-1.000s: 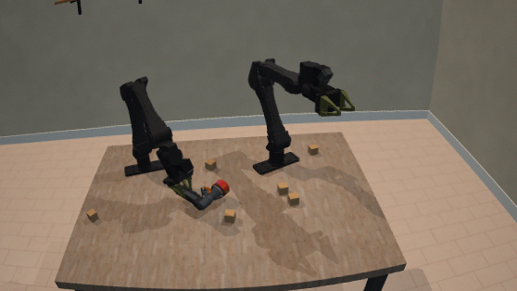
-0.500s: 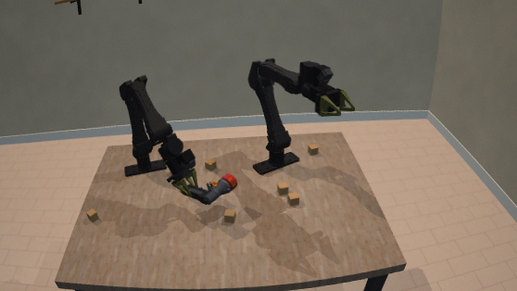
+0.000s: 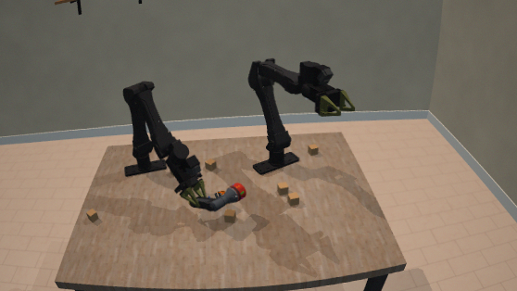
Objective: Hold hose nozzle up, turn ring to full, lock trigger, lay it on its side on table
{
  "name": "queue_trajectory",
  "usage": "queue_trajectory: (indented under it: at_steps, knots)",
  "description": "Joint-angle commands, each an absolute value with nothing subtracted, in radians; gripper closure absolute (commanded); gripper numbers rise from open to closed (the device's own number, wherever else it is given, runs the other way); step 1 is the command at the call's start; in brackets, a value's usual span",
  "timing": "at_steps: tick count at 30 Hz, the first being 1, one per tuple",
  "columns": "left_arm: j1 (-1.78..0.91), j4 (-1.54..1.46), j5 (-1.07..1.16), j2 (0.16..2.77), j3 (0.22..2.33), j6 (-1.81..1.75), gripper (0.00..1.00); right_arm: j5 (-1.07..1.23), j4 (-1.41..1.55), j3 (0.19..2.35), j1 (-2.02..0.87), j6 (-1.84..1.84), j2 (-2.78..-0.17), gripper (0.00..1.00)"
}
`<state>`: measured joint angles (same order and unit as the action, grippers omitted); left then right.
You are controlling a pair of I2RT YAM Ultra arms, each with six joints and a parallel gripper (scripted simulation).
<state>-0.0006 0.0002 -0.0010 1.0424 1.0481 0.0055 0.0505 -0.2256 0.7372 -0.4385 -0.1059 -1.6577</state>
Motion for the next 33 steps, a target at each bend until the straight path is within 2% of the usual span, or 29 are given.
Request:
queue_trajectory:
  at_steps: [1,29,33]
  knots:
    - [0.000,-0.014,0.004,1.020,1.080,0.009,0.37,0.017,-0.504,0.715,-0.452,-0.079,-1.676,0.64]
    - [0.000,-0.014,0.004,1.020,1.080,0.009,0.37,-0.207,-1.473,0.518,-0.533,0.014,-1.943,0.64]
    - [0.000,-0.014,0.004,1.020,1.080,0.009,0.37,-0.212,-1.502,0.510,-0.537,0.008,-1.975,0.64]
